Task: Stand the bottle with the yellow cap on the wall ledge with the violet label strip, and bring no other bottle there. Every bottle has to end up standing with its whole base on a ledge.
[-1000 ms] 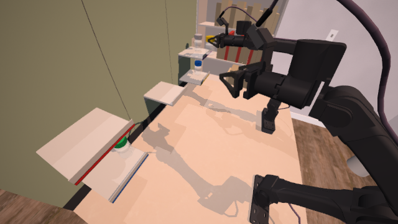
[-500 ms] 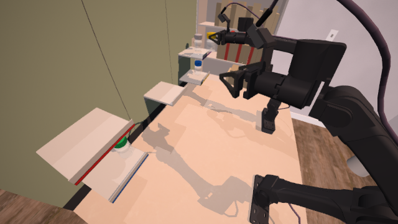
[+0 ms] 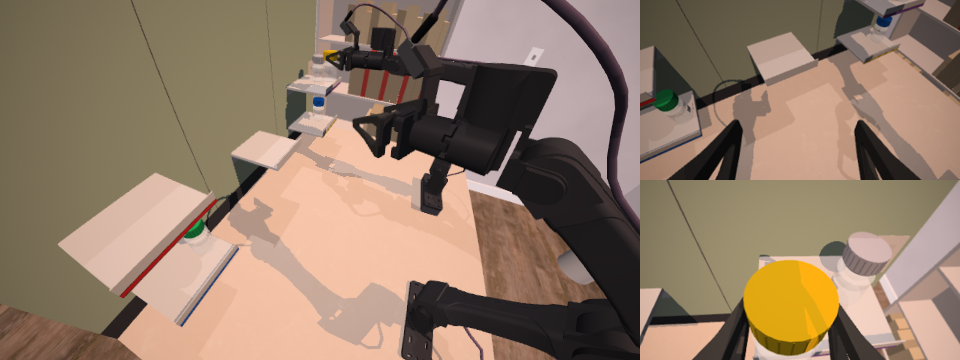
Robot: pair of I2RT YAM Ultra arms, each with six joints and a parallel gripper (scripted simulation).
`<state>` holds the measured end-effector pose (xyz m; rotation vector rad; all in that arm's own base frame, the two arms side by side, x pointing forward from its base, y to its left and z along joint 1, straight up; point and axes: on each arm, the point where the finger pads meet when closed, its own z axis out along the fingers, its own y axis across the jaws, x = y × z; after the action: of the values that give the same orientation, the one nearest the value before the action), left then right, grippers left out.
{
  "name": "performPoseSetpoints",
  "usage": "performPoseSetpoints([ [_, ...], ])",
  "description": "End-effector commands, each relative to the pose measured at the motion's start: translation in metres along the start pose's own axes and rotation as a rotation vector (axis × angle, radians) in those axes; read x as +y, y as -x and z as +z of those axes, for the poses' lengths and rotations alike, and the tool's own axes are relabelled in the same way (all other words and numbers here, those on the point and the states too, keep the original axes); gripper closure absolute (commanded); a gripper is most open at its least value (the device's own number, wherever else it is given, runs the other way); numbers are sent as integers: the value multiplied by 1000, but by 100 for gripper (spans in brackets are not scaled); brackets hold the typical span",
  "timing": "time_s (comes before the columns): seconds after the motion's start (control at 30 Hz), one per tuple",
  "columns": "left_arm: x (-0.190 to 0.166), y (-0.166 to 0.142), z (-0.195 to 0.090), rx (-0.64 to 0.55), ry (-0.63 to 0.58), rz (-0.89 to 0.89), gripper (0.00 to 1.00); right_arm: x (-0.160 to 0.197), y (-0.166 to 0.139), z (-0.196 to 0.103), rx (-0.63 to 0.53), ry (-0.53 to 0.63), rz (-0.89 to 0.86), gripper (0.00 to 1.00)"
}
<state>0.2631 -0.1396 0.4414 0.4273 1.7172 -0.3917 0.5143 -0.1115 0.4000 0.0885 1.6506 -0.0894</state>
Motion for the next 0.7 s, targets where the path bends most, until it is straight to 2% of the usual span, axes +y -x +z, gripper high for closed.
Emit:
performPoseSetpoints([
  [0.0, 1, 13, -6, -51, 5, 1, 11, 4, 51, 6, -141, -3, -21, 50],
  [0.4, 1, 13, -6, -51, 5, 1, 11, 7, 54, 34, -157, 5, -26, 50],
  [0.67, 1, 13, -6, -51, 5, 1, 11, 7, 59, 31, -166, 6, -28, 50],
])
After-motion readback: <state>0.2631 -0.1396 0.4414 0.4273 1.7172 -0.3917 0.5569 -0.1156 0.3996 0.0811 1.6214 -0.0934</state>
